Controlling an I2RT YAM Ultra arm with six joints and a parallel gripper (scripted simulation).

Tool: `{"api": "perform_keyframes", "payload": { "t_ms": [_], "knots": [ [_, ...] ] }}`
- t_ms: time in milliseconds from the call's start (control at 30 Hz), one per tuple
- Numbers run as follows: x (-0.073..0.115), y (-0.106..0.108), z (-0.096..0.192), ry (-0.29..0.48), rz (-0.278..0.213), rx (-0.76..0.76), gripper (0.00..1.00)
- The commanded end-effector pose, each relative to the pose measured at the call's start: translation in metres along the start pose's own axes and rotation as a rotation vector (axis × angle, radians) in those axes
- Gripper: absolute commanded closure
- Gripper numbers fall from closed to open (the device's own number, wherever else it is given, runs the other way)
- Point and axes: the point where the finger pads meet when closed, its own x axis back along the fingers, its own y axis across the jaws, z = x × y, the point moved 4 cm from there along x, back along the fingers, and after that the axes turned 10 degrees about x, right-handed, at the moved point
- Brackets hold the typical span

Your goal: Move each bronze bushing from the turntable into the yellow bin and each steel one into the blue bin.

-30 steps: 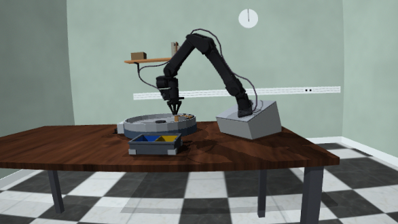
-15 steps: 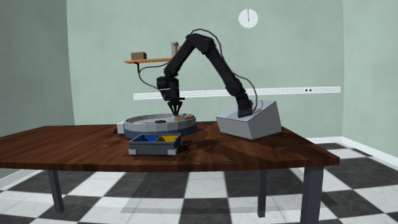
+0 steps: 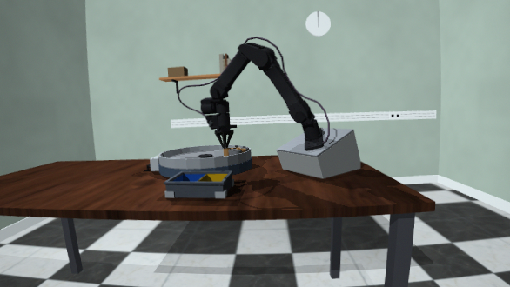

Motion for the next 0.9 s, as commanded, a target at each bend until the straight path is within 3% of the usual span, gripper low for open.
{"api": "perform_keyframes", "payload": {
  "t_ms": [0, 500, 633, 800, 867],
  "knots": [
    [0.016, 0.001, -0.013, -0.069, -0.009, 0.009, 0.86],
    [0.015, 0.0, -0.013, -0.065, -0.008, 0.008, 0.86],
    [-0.008, -0.009, -0.001, -0.001, 0.008, -0.017, 0.86],
    [-0.017, -0.004, 0.0, 0.001, 0.01, -0.007, 0.86],
    [-0.011, -0.002, -0.008, -0.033, 0.003, -0.005, 0.86]
  ]
}}
